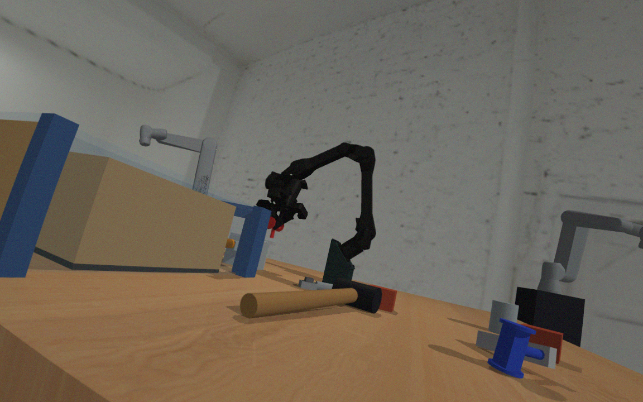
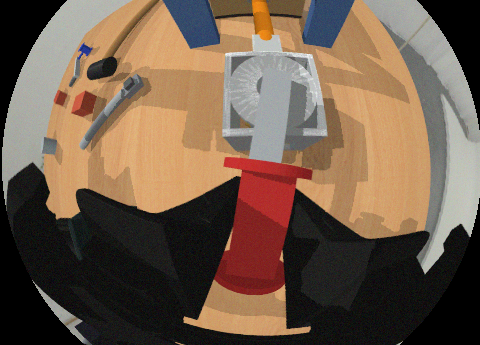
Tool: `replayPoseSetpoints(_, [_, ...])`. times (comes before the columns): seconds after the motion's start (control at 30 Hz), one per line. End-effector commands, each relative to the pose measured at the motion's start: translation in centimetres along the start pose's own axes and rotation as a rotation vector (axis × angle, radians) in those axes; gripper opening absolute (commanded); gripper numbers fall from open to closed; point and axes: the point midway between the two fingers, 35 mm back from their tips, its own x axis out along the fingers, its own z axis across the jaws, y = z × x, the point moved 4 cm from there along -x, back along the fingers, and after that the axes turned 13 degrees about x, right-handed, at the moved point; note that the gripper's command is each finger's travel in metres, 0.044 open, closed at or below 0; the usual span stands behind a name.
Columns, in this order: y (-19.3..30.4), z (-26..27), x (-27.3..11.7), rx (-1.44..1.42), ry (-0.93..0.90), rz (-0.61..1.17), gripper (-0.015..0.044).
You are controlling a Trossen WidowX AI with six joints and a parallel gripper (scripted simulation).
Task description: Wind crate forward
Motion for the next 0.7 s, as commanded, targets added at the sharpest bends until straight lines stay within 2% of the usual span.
replayPoseSetpoints(0.0, [-0.6,-1.6,-0.1,-0.020,0.039,-0.004,0.0000])
replayPoseSetpoints(0.67, [-3.0,-4.9,0.4,-0.022,0.041,-0.006,0.0000])
